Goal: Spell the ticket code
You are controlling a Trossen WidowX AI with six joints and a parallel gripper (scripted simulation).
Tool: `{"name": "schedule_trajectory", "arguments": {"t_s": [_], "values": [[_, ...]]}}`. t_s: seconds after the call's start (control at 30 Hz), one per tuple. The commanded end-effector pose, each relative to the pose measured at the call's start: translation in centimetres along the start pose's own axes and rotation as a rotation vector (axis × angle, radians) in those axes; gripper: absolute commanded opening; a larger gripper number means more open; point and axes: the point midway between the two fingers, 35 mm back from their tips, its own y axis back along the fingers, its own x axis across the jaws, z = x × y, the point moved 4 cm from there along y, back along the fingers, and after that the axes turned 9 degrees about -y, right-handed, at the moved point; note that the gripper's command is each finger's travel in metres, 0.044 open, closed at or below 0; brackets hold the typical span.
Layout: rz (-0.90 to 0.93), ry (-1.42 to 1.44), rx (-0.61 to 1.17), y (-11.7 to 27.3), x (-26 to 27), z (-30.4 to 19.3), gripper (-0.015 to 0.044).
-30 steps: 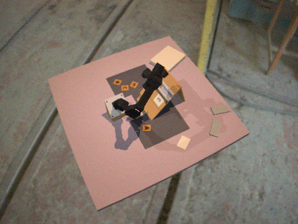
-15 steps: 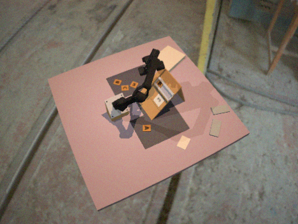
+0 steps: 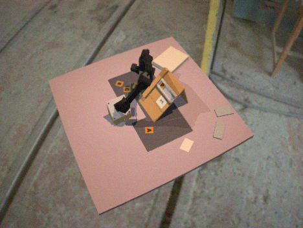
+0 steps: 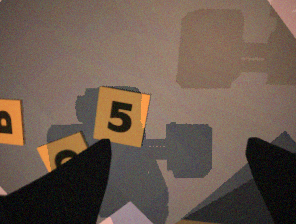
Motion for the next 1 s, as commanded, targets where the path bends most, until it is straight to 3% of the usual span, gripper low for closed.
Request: {"name": "schedule_trajectory", "arguments": {"t_s": [0.0,0.1,0.53,0.77,0.97], "values": [[-0.053,-0.129,0.110,-5.9,3.5,-1.3,0.0340],[-0.084,-0.182,0.152,-8.4,4.8,-2.2,0.0340],[-0.085,-0.183,0.154,-8.3,5.0,-3.1,0.0340],[-0.086,-0.183,0.155,-11.5,4.8,-3.6,0.0340],[-0.086,-0.183,0.155,-11.7,4.7,-3.5,0.0340]]}}
